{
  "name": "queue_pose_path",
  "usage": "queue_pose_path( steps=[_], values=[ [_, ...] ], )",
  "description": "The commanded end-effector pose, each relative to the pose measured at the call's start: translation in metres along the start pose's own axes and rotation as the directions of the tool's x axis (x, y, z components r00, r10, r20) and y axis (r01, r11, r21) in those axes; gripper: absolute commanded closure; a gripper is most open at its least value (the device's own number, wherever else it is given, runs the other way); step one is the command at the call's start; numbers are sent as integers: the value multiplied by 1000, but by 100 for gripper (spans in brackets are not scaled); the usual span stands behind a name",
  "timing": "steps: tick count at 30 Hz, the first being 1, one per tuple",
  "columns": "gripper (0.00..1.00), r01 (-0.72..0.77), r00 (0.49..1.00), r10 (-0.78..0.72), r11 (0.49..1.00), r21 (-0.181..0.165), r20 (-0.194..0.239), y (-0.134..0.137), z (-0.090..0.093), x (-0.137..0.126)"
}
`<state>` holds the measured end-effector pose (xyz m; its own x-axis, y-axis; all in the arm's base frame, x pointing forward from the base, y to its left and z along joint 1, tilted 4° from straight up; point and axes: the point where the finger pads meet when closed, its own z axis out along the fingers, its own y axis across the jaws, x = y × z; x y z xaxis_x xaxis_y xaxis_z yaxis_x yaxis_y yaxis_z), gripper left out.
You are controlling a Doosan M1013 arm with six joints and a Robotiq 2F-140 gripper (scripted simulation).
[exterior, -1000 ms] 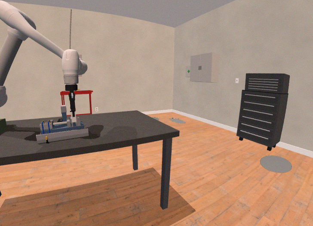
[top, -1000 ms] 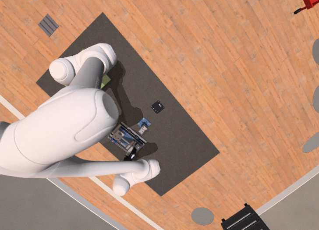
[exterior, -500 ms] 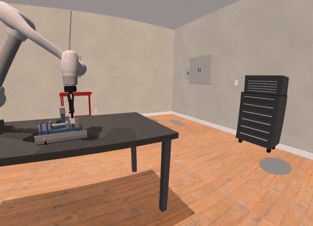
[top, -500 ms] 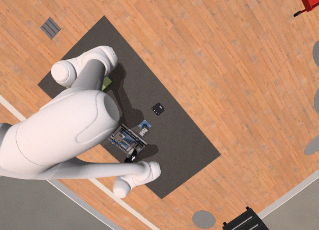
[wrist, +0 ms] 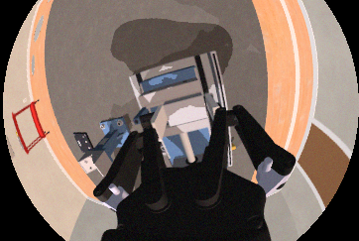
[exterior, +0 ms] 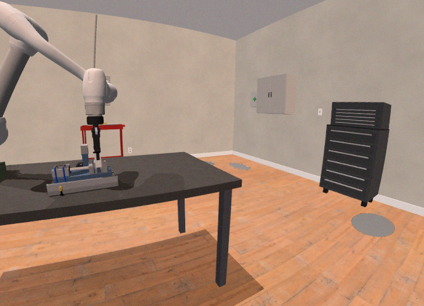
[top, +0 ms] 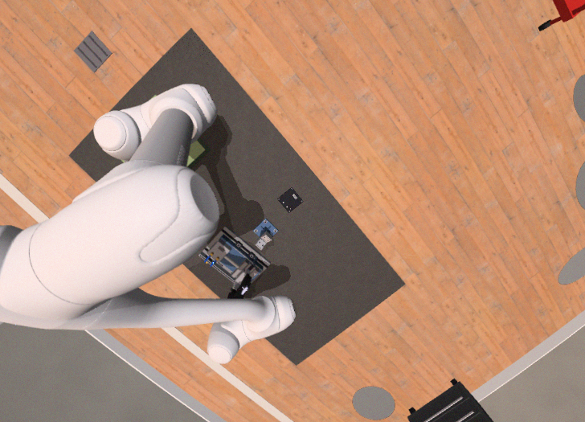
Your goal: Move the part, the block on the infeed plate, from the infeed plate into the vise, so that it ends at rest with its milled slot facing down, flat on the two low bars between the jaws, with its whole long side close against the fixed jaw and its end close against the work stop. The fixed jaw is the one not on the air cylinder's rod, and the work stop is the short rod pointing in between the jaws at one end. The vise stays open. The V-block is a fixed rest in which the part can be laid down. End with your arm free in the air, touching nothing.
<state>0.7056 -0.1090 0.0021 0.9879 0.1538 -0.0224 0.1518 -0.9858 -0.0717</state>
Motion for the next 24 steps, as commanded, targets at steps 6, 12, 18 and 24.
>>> queue_pose_path(
  steps=[6, 12, 18, 24],
  values=[
    [53, -1, 1000, 1, 1000, 0, -4, 0, -16, 4],
    [53, -1, 1000, 1, 1000, 0, -4, 0, -34, 4],
    [53, -1, 1000, 1, 1000, 0, -4, 0, -47, 4],
    [53, -1, 1000, 1, 1000, 0, -4, 0, -65, 4]
  ],
)
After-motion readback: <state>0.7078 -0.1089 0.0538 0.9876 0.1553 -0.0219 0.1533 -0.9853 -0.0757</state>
